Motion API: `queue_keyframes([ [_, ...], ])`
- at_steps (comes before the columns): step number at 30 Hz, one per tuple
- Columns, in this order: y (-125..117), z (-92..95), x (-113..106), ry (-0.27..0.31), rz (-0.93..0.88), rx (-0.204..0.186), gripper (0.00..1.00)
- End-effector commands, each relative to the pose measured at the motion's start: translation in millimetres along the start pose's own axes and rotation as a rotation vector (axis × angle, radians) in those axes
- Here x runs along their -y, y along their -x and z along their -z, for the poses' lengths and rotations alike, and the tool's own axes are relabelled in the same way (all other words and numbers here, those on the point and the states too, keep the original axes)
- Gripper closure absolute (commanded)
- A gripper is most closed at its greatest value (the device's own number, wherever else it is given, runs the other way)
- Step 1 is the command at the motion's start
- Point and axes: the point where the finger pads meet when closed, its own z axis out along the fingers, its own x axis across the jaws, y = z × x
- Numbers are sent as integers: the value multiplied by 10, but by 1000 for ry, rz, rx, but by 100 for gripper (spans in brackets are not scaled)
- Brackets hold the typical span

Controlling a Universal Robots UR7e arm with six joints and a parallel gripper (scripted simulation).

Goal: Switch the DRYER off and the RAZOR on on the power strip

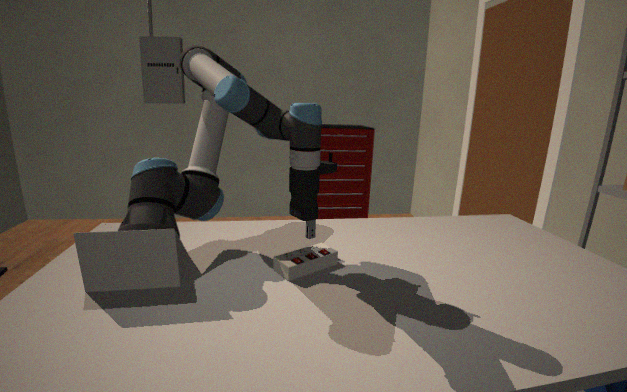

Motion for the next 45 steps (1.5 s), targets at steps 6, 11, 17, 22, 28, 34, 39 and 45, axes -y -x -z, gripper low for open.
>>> queue_keyframes([
  [6, -3, 5, 4, -1, 0, -1, 100],
  [11, -3, 5, 4, -1, 0, -1, 100],
  [17, -3, 5, 4, -1, 0, -1, 100],
  [22, -3, 5, 4, -1, 0, -1, 100],
  [28, -3, -7, 4, 0, 0, -1, 100],
  [34, -3, -42, 4, 0, 0, -1, 100],
  [39, -3, -69, 4, 0, 0, -1, 100],
  [45, -3, -138, 4, 0, 0, -1, 100],
])
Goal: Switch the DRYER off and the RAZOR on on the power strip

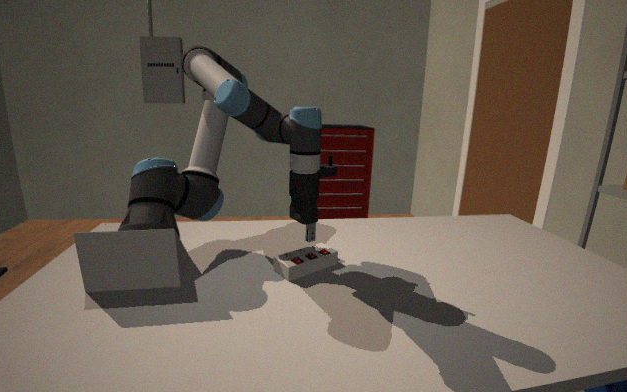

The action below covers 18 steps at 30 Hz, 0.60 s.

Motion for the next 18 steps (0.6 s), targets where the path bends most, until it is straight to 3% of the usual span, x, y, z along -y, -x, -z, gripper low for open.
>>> queue_keyframes([
  [1, -4, -61, 1, -1, 0, -1, 100],
  [18, -4, -255, 2, -1, 0, -1, 100],
])
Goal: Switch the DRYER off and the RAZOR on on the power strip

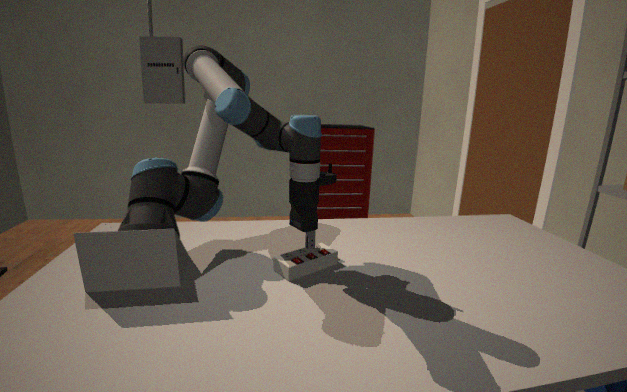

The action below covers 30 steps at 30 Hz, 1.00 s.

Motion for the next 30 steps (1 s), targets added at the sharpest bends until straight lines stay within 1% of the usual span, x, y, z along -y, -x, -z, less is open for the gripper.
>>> queue_keyframes([
  [1, -5, -64, 2, -1, 0, -1, 100],
  [14, -5, -135, 2, -1, 0, -1, 100],
  [30, -5, -143, 2, -1, 0, -1, 100],
])
